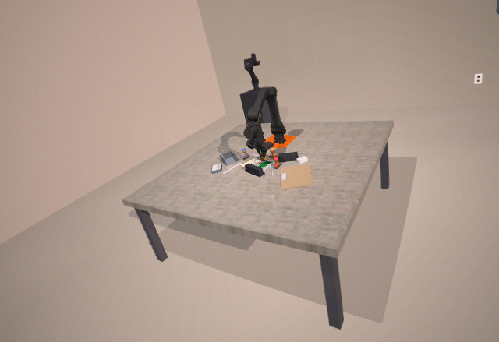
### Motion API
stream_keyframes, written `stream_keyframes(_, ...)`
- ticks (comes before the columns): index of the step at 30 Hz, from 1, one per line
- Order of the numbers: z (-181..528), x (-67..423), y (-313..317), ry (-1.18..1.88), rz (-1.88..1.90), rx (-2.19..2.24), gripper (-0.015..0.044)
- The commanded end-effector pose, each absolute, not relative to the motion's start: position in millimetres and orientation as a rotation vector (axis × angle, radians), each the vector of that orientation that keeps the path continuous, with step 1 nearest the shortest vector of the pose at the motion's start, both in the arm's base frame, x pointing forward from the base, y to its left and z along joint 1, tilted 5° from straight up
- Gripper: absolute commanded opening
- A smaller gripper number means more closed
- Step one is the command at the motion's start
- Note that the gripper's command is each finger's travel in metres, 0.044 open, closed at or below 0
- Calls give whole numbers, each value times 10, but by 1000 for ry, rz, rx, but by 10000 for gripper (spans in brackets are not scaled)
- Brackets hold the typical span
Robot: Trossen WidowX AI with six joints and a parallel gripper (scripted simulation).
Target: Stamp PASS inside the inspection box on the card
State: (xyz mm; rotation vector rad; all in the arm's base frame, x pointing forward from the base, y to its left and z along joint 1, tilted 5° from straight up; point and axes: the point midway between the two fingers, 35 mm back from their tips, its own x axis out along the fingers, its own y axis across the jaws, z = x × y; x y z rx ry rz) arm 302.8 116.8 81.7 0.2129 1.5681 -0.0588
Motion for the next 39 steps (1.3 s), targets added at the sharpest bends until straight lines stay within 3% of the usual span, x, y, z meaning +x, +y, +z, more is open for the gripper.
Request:
stream_keyframes(1,886,3026,1165,1569,-54,212,0)
stream_keyframes(18,1118,3020,1122,1569,-41,198,0)
stream_keyframes(39,1070,3041,518,1532,374,-234,0)
